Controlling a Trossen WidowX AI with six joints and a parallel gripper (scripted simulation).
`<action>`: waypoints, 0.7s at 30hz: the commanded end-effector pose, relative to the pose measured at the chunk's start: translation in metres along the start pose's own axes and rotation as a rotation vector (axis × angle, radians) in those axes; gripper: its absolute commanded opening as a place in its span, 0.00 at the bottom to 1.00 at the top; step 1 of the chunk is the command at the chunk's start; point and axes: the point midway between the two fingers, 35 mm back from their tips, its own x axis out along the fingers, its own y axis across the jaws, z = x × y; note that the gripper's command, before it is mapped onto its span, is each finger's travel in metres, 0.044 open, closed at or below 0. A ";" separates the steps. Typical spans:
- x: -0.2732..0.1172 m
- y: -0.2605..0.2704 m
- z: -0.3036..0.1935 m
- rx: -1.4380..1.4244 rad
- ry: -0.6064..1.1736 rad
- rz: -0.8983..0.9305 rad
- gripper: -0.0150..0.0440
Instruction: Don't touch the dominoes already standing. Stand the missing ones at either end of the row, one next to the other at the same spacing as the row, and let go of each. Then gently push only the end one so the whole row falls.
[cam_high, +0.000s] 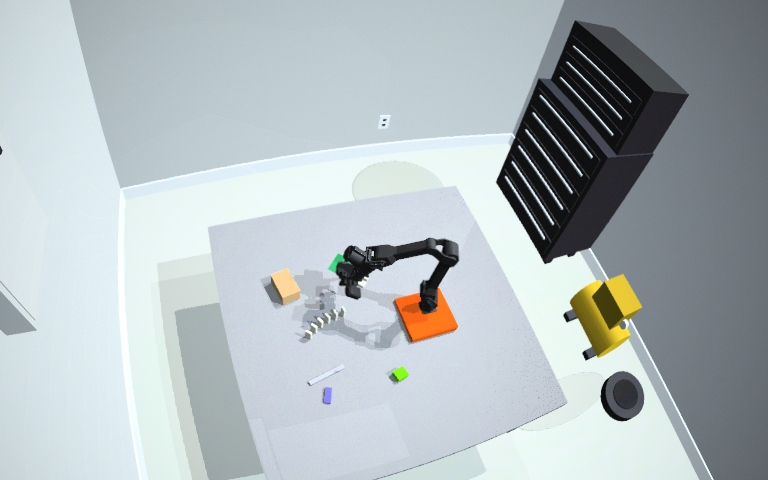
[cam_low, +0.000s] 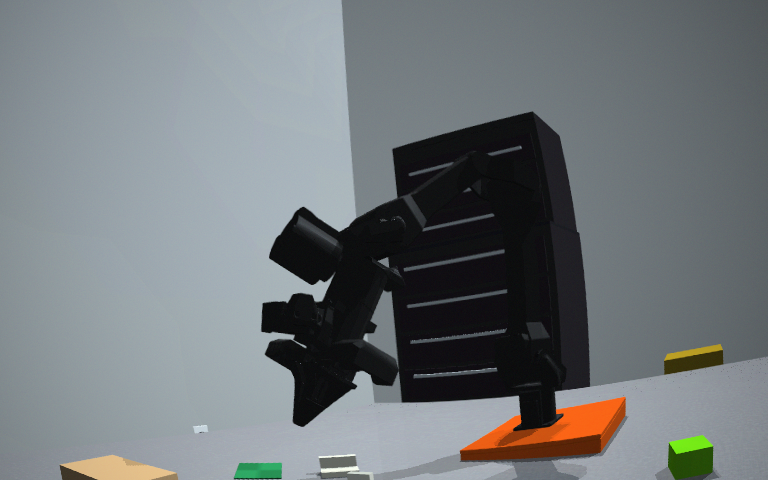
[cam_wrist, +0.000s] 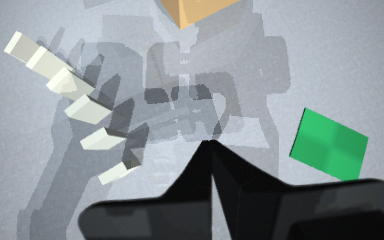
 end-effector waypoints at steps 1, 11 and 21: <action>0.000 -0.063 -0.034 -0.668 0.381 0.112 0.25; -0.012 -0.084 -0.050 -1.017 0.490 0.309 0.25; -0.012 -0.084 -0.050 -1.017 0.490 0.309 0.25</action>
